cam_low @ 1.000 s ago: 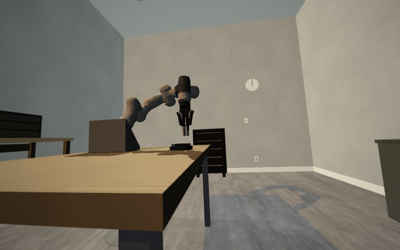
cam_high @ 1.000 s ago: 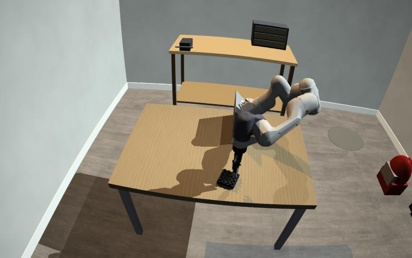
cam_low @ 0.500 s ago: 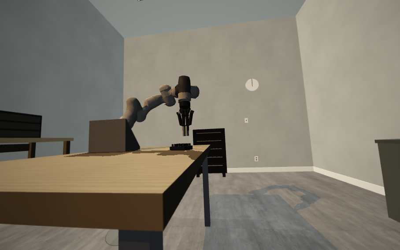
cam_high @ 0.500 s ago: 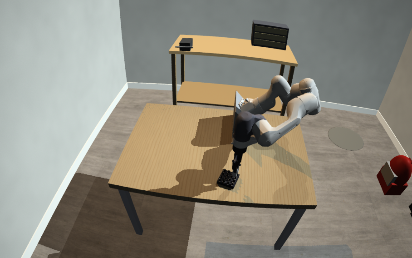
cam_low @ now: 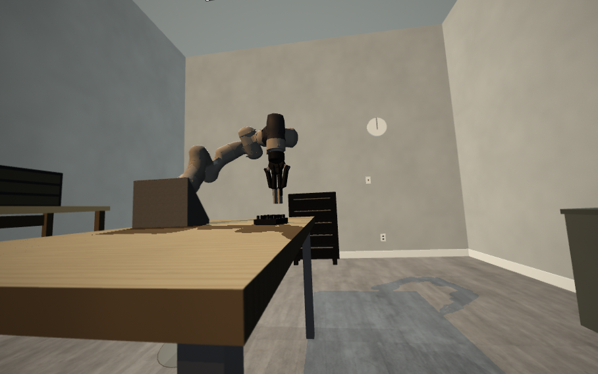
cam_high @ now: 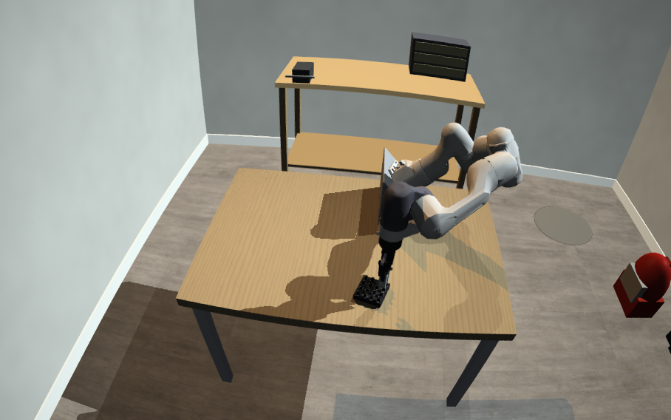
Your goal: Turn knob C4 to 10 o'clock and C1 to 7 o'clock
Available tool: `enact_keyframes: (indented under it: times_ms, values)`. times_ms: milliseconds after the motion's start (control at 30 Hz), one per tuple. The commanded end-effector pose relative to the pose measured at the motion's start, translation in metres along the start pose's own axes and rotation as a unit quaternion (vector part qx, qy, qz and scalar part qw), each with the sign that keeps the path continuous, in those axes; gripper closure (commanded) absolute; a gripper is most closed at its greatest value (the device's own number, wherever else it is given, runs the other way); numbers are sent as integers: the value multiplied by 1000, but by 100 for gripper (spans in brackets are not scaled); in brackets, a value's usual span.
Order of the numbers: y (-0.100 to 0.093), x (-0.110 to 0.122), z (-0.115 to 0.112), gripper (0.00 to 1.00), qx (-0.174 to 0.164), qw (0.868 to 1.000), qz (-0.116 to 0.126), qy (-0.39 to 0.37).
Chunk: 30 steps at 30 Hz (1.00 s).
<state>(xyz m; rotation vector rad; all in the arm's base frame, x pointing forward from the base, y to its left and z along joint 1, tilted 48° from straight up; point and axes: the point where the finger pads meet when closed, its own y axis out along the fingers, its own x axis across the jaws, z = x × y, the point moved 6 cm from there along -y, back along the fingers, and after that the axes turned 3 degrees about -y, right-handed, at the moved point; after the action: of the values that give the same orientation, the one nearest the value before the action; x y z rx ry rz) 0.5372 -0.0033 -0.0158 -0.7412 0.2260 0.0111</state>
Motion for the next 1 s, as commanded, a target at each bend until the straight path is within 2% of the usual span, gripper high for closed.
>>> enact_keyframes:
  times_ms: [0,967]
  values:
    - [5,-1,0,88,0,1000,1,3]
    - [36,0,0,88,0,1000,1,3]
